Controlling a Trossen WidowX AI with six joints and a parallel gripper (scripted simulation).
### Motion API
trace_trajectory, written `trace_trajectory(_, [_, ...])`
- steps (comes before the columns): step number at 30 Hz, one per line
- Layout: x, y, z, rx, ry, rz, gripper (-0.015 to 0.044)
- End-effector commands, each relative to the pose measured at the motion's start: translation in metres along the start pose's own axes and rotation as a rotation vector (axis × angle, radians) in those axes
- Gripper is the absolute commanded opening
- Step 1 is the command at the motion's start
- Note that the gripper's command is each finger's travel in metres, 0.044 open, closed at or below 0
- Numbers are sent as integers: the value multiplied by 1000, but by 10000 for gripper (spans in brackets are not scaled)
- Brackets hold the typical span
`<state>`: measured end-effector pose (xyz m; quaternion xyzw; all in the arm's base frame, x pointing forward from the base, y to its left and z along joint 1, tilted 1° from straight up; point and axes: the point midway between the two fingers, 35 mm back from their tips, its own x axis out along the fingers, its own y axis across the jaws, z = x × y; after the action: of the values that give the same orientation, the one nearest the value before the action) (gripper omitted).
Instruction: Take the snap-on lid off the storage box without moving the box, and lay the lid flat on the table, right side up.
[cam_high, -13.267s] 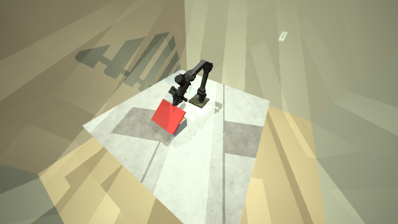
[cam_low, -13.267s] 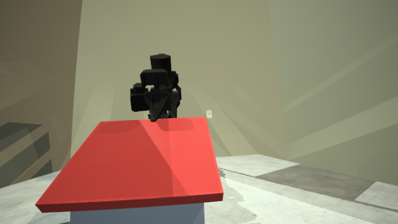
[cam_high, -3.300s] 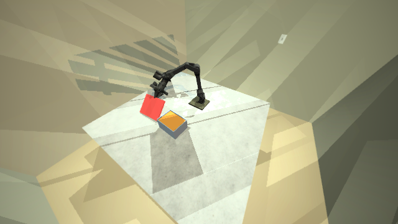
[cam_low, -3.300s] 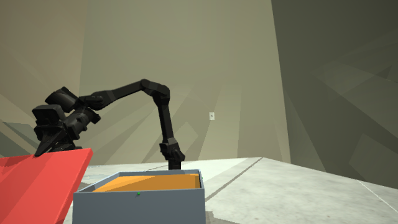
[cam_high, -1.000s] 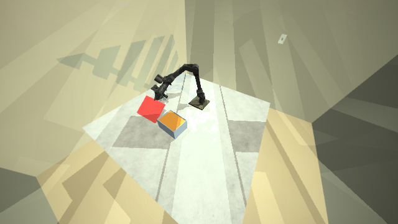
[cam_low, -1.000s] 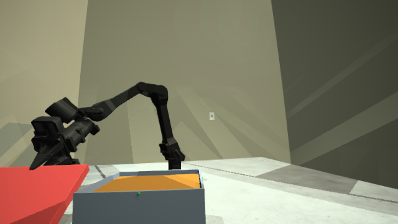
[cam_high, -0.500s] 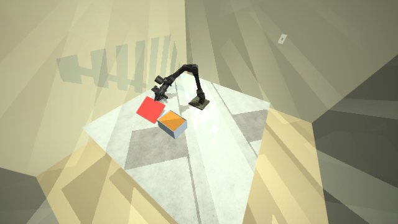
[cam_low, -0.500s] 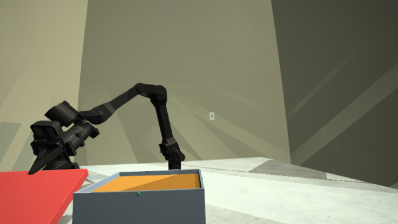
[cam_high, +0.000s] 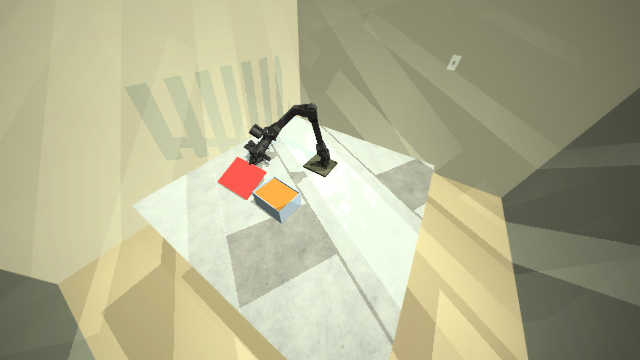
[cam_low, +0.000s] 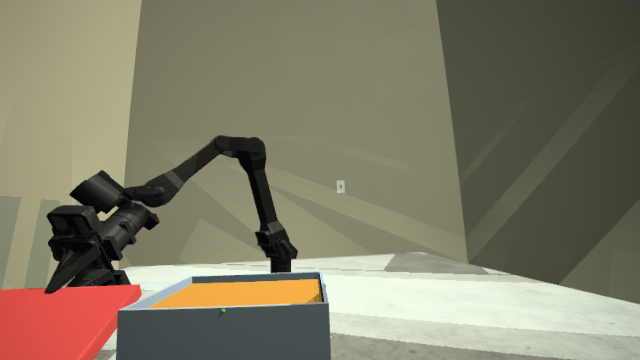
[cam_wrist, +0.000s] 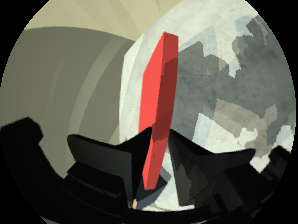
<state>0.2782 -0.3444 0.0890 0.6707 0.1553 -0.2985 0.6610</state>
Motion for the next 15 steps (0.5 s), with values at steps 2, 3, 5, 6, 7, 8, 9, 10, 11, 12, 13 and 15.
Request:
trace_trajectory(2, [11, -20, -7, 30, 22, -39, 0])
trace_trajectory(3, [12, -20, -7, 30, 22, -39, 0])
trace_trajectory(5, [12, -21, -7, 30, 22, -39, 0])
trace_trajectory(6, [12, -21, -7, 30, 22, -39, 0])
trace_trajectory(7, [12, -21, -7, 30, 22, -39, 0])
trace_trajectory(8, [12, -21, -7, 30, 22, -39, 0])
trace_trajectory(9, [12, -21, -7, 30, 22, -39, 0])
trace_trajectory(10, [12, -21, -7, 30, 22, -39, 0])
trace_trajectory(11, [12, -21, -7, 30, 22, -39, 0])
trace_trajectory(12, [12, -21, -7, 30, 22, -39, 0])
trace_trajectory(13, [12, -21, -7, 30, 22, -39, 0])
trace_trajectory(15, [12, -21, -7, 30, 22, -39, 0])
